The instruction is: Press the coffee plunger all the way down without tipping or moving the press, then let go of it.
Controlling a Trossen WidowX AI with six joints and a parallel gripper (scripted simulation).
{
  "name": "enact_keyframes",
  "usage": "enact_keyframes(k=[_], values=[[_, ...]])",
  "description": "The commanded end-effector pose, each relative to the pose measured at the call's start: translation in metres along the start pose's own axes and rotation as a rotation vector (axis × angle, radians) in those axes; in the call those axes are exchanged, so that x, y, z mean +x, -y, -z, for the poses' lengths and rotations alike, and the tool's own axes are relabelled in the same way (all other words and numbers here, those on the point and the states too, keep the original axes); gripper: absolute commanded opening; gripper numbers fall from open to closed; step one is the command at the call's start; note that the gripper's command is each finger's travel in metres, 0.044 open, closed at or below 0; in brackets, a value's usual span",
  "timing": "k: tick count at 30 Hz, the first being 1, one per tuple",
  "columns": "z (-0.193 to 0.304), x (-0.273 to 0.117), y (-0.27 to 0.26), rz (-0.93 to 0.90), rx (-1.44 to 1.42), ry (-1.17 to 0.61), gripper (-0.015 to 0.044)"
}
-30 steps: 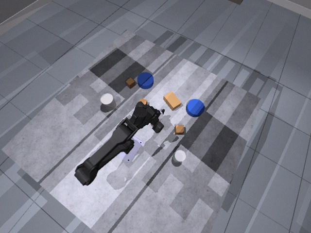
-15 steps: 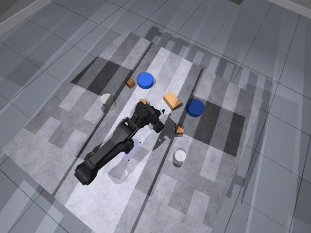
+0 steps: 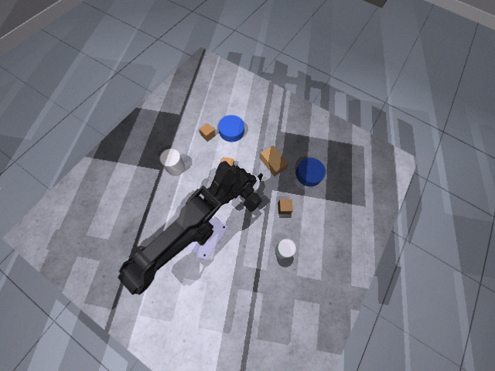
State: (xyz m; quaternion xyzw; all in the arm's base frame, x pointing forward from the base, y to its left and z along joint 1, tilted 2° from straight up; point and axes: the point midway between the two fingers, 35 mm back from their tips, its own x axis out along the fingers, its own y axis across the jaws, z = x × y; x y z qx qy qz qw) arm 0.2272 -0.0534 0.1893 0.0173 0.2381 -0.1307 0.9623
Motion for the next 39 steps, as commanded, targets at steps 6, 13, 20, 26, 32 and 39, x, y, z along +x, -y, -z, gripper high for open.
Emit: enact_keyframes(k=[6, 13, 20, 26, 32, 39], values=[[0.001, 0.000, 0.000, 0.000, 0.000, -0.002, 0.0144], [0.001, 0.000, 0.000, 0.000, 0.000, -0.002, 0.0328], [0.001, 0.000, 0.000, 0.000, 0.000, -0.002, 0.0440], [-0.026, -0.019, -0.001, 0.000, -0.003, -0.009, 0.0440], [-0.060, -0.053, -0.001, 0.000, -0.009, -0.020, 0.0440], [-0.059, -0.051, -0.002, 0.000, -0.009, -0.020, 0.0440]])
